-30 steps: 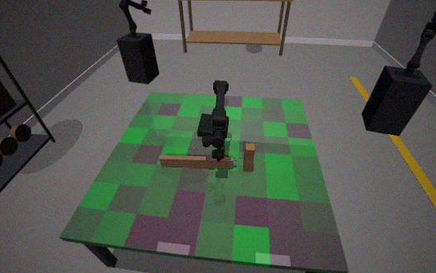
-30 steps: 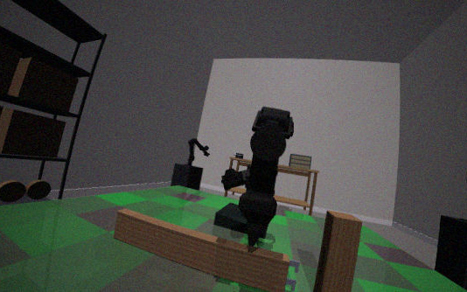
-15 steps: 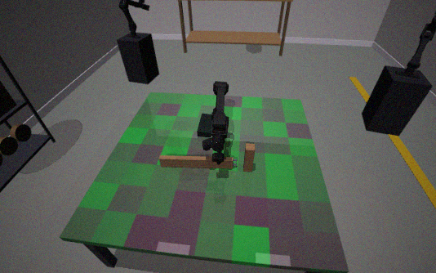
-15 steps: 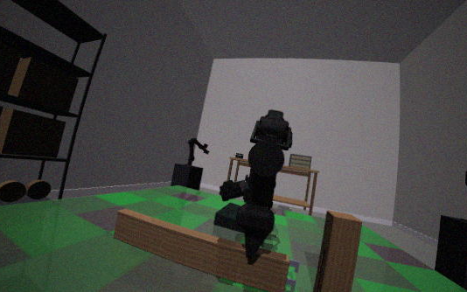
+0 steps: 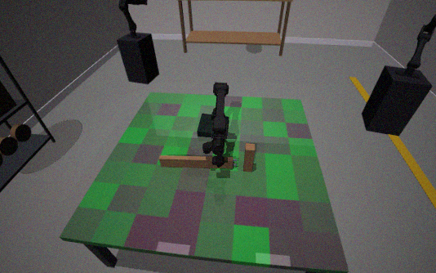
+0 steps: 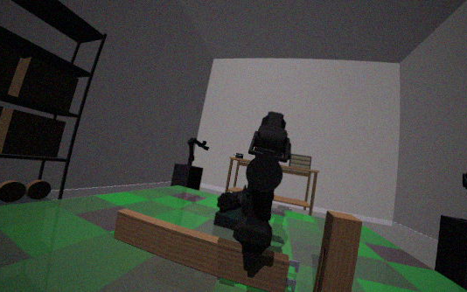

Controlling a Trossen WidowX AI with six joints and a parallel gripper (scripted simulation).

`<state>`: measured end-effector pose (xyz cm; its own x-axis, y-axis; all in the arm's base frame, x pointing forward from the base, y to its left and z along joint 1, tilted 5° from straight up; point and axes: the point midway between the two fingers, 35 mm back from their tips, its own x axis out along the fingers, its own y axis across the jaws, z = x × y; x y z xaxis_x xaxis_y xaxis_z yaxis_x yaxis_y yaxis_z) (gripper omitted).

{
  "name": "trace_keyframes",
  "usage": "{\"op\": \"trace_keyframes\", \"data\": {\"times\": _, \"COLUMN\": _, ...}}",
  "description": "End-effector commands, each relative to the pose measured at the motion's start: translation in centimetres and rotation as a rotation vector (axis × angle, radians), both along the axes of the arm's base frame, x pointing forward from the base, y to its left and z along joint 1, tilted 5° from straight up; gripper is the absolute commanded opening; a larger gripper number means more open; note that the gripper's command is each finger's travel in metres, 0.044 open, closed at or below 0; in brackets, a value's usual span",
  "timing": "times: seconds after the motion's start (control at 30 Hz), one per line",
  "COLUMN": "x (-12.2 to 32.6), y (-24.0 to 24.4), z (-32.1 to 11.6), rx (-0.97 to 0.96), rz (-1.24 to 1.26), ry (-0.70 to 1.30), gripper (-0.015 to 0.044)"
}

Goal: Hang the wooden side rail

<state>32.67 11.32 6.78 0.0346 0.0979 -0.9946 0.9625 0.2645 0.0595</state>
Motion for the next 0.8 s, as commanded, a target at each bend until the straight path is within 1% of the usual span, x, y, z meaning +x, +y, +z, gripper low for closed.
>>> {"op": "trace_keyframes", "data": {"times": 0.0, "x": 0.0, "y": 0.0, "z": -0.9, "rx": -0.004, "rz": -0.003, "ry": 0.004, "gripper": 0.044}}
{"op": "trace_keyframes", "data": {"times": 0.57, "x": -0.2, "y": 0.2, "z": -3.2, "rx": -0.004, "rz": -0.004, "ry": 0.004, "gripper": 0.044}}
{"op": "trace_keyframes", "data": {"times": 0.77, "x": -0.2, "y": 0.2, "z": -3.2, "rx": -0.004, "rz": -0.004, "ry": 0.004, "gripper": 0.0282}}
